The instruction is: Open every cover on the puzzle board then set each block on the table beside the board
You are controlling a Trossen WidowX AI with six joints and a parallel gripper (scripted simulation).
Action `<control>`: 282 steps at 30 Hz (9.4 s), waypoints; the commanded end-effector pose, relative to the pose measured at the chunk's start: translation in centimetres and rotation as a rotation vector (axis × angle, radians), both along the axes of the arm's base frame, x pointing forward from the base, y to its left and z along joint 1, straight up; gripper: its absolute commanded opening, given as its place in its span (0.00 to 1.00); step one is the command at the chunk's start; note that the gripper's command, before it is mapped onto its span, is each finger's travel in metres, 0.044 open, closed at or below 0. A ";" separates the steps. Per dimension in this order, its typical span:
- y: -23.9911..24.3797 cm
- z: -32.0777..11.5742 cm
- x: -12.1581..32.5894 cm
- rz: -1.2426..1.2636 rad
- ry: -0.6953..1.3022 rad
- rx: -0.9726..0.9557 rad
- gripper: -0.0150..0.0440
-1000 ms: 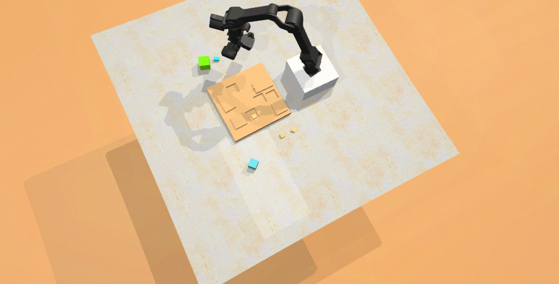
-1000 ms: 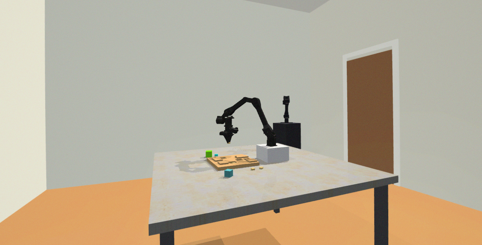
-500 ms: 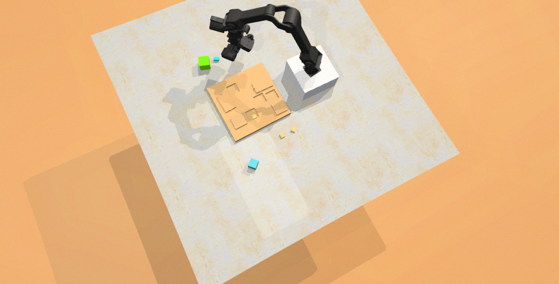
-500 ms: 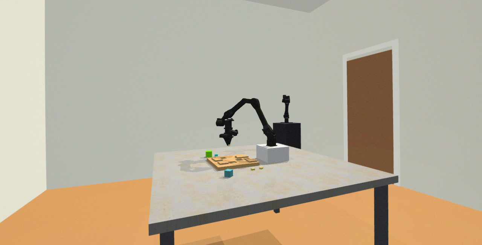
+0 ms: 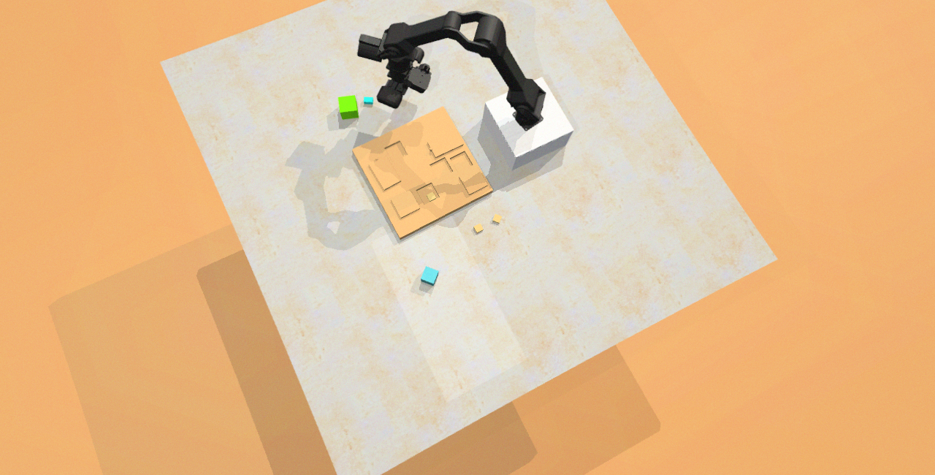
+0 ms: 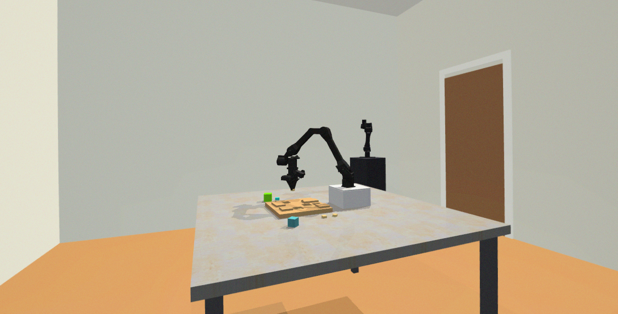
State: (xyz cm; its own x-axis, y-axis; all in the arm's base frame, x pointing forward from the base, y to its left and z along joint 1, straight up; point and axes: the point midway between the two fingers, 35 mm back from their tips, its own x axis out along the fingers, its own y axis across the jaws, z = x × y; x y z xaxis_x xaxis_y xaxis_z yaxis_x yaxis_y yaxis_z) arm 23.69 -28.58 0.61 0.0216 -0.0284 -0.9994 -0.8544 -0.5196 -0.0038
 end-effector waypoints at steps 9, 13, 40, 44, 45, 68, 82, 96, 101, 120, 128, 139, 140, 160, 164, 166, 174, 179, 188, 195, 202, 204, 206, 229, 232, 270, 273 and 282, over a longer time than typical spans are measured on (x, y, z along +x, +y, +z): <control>0.0 -2.2 0.0 0.004 0.002 0.004 0.39; 0.1 -2.9 0.0 0.004 0.002 0.004 0.39; 0.2 -6.0 -0.2 0.000 0.002 0.003 0.48; 0.2 -6.0 -0.2 0.000 0.002 0.003 0.66; 0.2 -6.0 -0.2 0.000 0.002 0.003 0.70; 0.2 -0.8 -0.2 0.002 0.002 0.004 1.00; 1.9 1.6 1.1 -0.141 -0.003 0.009 0.78; 7.6 1.7 5.0 -0.528 -0.003 0.013 0.25; 9.7 1.7 6.3 -0.712 -0.010 0.019 0.25; 19.3 1.6 9.9 -2.016 -0.043 0.056 0.25; 21.8 1.6 10.4 -2.351 -0.047 0.065 0.25; 25.0 1.6 10.7 -2.824 -0.050 0.075 0.25; 25.2 1.6 10.7 -2.868 -0.050 0.075 0.25; 29.9 1.5 10.6 -3.756 -0.047 0.078 0.25; 29.9 1.5 10.6 -3.809 -0.047 0.078 0.25; 29.9 1.5 10.6 -3.809 -0.047 0.078 0.25; 29.9 1.5 10.6 -3.809 -0.047 0.078 0.25; 29.9 1.5 10.6 -3.809 -0.047 0.078 0.25; 30.0 -0.4 10.8 -3.809 -0.047 0.078 0.25; 30.1 -3.4 10.8 -3.809 -0.047 0.077 0.25; 30.1 -3.6 10.8 -3.809 -0.047 0.077 0.25; 30.1 -3.8 10.8 -3.809 -0.047 0.077 0.25; 30.2 -4.0 10.8 -3.809 -0.047 0.077 0.25; 28.8 -4.9 11.3 -3.808 -0.049 0.078 0.25; 28.7 -5.0 11.3 -3.809 -0.049 0.078 0.25; 29.0 0.4 11.2 -3.811 -0.048 0.079 0.50; 29.0 -0.7 11.2 -3.811 -0.048 0.079 0.50; 29.0 -2.0 11.2 -3.811 -0.048 0.079 0.50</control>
State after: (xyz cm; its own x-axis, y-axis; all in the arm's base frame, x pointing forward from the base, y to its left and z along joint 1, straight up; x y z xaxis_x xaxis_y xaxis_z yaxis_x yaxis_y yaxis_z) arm 34.86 0.42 -1.09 0.0277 -0.0002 -0.9996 0.9923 -0.1204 0.0275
